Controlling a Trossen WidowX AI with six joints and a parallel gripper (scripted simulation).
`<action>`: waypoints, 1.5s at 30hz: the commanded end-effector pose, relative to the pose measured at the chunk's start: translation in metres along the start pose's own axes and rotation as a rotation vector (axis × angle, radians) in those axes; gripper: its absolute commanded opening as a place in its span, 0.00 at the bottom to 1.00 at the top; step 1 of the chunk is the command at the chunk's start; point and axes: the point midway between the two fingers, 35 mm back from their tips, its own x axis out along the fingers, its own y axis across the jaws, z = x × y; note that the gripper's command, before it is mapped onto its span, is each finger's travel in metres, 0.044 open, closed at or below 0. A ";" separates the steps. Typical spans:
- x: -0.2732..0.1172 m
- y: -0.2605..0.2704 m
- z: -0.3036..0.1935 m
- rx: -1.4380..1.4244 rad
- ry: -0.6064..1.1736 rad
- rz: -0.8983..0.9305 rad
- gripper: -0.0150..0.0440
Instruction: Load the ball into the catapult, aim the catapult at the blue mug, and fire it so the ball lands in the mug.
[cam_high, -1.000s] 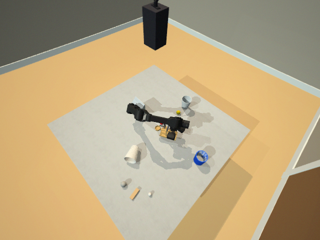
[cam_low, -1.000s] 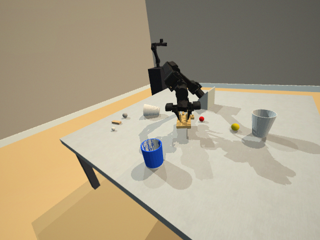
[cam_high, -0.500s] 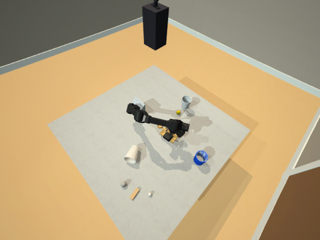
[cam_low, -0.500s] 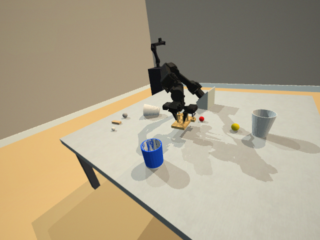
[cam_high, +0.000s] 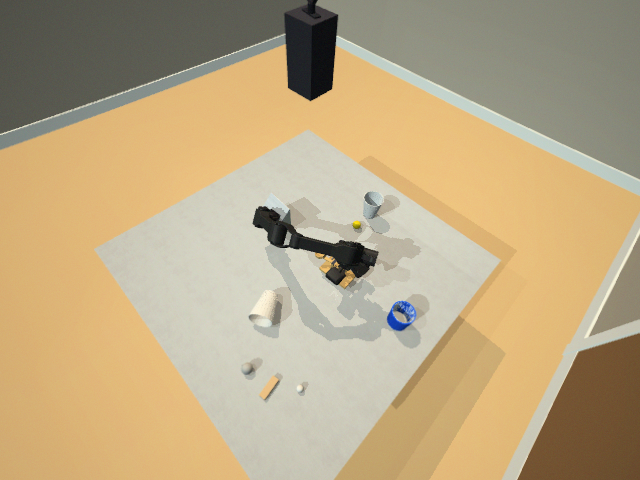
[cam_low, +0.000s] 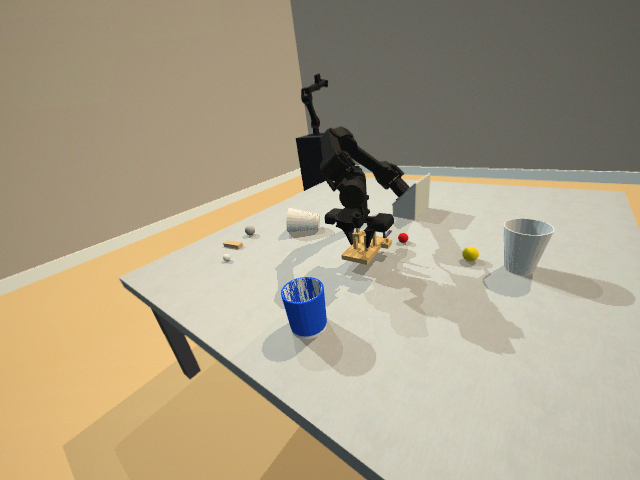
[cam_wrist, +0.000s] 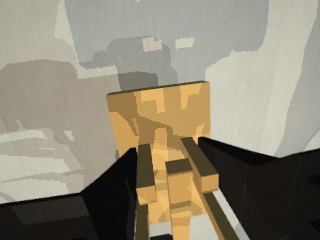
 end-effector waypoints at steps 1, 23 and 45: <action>0.002 0.002 0.001 -0.006 -0.014 0.000 0.25; 0.025 -0.001 0.000 0.001 -0.002 0.000 0.30; -0.066 0.000 0.000 -0.002 0.000 0.004 1.00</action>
